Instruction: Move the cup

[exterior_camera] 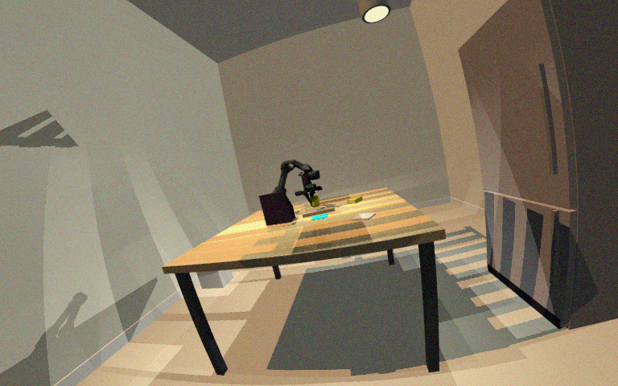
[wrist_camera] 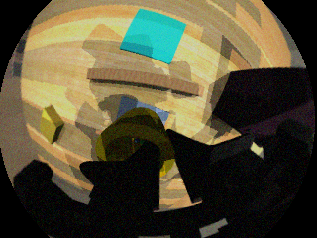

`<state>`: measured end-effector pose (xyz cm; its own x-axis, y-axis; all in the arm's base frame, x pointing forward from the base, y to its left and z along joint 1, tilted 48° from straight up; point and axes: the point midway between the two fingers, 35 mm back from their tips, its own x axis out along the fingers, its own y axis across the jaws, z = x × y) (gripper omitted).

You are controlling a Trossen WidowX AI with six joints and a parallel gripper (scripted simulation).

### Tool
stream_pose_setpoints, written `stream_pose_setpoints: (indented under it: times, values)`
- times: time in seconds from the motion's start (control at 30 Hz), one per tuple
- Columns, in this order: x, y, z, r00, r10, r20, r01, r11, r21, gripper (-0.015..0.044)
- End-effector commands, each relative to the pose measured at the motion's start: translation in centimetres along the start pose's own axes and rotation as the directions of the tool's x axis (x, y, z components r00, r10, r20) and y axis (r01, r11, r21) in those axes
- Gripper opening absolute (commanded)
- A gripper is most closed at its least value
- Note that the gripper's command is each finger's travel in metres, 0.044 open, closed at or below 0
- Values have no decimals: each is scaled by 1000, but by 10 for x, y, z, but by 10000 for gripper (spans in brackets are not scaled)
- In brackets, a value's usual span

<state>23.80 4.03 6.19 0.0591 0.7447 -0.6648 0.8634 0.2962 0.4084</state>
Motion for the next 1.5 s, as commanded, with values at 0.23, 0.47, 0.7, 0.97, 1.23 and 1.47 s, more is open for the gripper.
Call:
stream_pose_setpoints:
  times: [0.23,0.47,0.7,0.97,1.23,1.47]
  values:
    - [-1,-5,21,1000,0,8,0,1000,-14,0]
    - [-2,-9,33,1000,0,9,1,1000,-16,0]
    - [-2,-13,46,1000,-1,10,1,1000,-16,0]
    - [-2,-18,61,1000,-1,10,1,1000,-17,0]
    - [-3,-22,75,1000,-1,11,1,1000,-17,0]
    - [-3,-26,88,1000,-1,11,1,1000,-18,0]
